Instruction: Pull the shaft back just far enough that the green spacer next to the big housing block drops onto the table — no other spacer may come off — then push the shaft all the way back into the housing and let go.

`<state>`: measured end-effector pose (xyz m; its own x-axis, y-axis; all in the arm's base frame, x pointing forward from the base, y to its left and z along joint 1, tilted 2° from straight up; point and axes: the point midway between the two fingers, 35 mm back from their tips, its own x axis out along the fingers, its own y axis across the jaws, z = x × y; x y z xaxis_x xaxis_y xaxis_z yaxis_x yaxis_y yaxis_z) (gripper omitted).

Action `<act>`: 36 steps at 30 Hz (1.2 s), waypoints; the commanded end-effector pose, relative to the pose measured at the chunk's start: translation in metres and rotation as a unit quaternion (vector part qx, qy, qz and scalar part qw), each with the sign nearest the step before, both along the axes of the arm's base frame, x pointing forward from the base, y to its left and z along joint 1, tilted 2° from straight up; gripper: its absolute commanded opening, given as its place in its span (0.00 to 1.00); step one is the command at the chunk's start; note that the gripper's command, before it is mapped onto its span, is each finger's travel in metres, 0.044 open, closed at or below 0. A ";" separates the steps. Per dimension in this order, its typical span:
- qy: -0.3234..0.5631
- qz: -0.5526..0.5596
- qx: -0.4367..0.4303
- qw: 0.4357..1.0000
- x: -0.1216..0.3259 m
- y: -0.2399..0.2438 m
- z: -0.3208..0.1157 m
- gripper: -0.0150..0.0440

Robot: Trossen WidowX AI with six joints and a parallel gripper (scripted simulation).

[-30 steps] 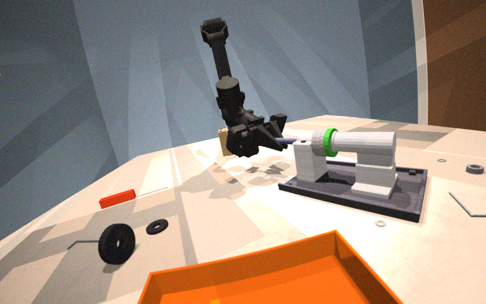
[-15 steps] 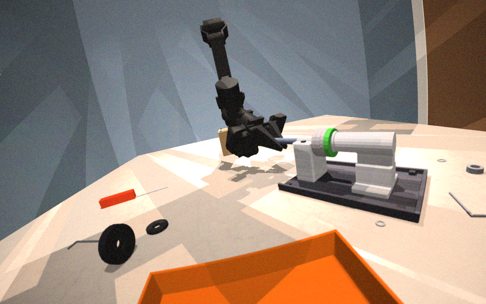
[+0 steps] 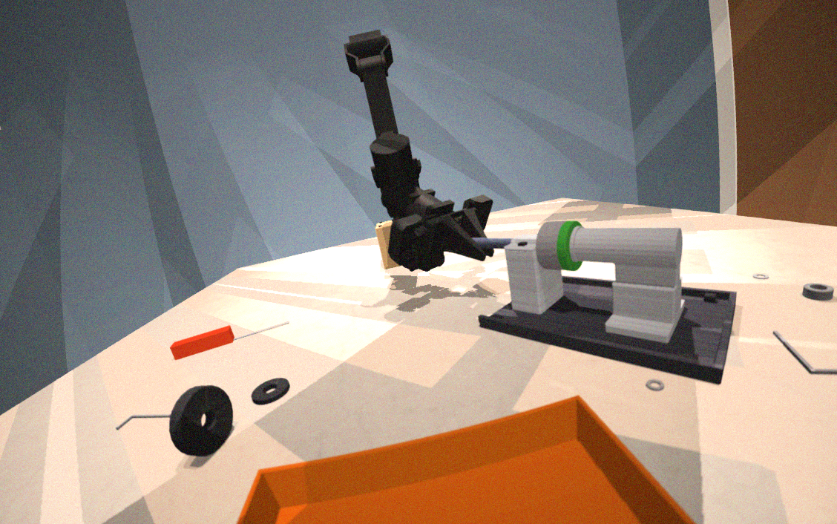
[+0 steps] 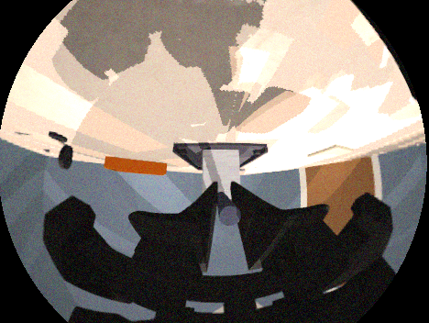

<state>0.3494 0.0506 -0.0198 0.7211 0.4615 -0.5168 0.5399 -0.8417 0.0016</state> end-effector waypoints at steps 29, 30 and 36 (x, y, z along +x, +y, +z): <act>-0.001 0.001 -0.001 1.000 -0.003 -0.002 0.000 0.25; -0.001 0.001 -0.001 1.000 -0.003 -0.002 0.000 0.25; -0.001 0.001 -0.001 1.000 -0.004 -0.002 0.000 0.25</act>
